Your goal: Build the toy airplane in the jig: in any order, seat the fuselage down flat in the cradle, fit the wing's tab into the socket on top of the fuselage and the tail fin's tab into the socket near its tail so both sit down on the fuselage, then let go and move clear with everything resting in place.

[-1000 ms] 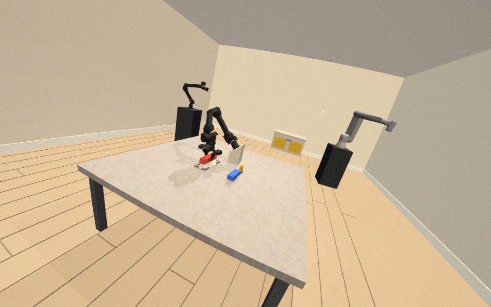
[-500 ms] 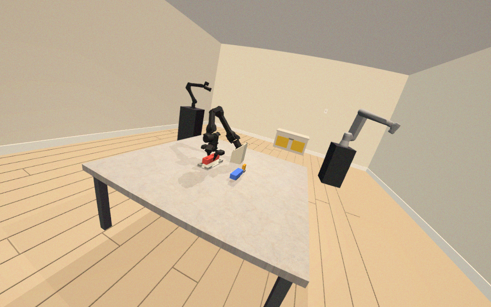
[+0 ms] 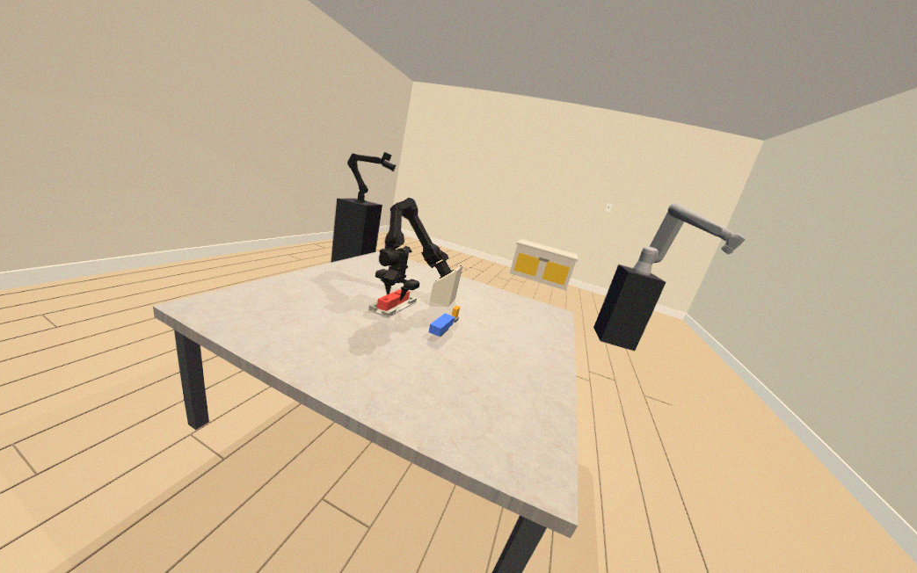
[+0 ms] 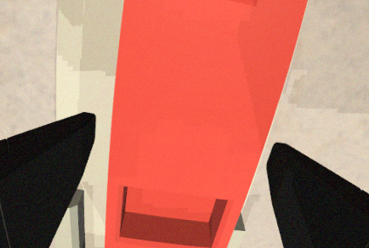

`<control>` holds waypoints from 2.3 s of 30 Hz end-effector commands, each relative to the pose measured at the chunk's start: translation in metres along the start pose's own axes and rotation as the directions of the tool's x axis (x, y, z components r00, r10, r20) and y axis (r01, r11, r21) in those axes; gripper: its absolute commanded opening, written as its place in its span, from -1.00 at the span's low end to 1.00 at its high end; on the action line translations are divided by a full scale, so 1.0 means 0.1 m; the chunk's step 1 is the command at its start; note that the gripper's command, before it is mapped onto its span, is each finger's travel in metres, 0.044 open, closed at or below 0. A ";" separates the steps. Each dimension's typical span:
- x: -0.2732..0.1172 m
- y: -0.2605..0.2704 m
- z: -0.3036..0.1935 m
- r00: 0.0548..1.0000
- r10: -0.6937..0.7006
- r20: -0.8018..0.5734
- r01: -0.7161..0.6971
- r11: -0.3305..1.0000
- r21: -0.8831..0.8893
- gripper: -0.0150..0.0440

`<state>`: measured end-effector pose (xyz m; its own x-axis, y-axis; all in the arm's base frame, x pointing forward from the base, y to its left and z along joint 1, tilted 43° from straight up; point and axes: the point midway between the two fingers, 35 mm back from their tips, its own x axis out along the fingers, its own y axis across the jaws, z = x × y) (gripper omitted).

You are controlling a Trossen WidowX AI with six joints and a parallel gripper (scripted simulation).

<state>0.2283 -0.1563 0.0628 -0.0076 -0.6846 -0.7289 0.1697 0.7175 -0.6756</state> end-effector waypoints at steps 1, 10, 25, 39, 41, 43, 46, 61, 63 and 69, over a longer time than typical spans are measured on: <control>0.00 0.00 0.00 1.000 0.000 0.000 0.000 1.000 0.001 0.86; -0.02 0.00 0.01 1.000 0.001 0.000 -0.001 1.000 0.001 1.00; -1.04 0.06 0.06 1.000 0.009 -0.002 -0.009 1.000 -0.003 1.00; -1.07 1.52 0.67 0.999 0.045 -0.006 -0.045 0.998 -0.035 1.00; -1.05 1.80 0.70 0.999 0.043 -0.006 -0.043 0.999 -0.032 1.00; -1.03 2.07 0.71 0.999 0.037 -0.004 -0.037 0.999 -0.021 1.00; -0.99 2.43 0.69 1.000 0.028 -0.001 -0.028 1.000 -0.005 1.00; -0.53 2.61 0.68 1.000 0.021 0.003 -0.021 1.000 0.008 1.00; -0.53 2.61 0.68 1.000 0.021 0.003 -0.021 1.000 0.008 1.00; -0.38 2.61 0.68 1.000 0.020 0.003 -0.020 1.000 0.008 1.00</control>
<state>0.3408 0.0535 -0.0737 0.0024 -0.6666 -0.7454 0.1843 0.7330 -0.6548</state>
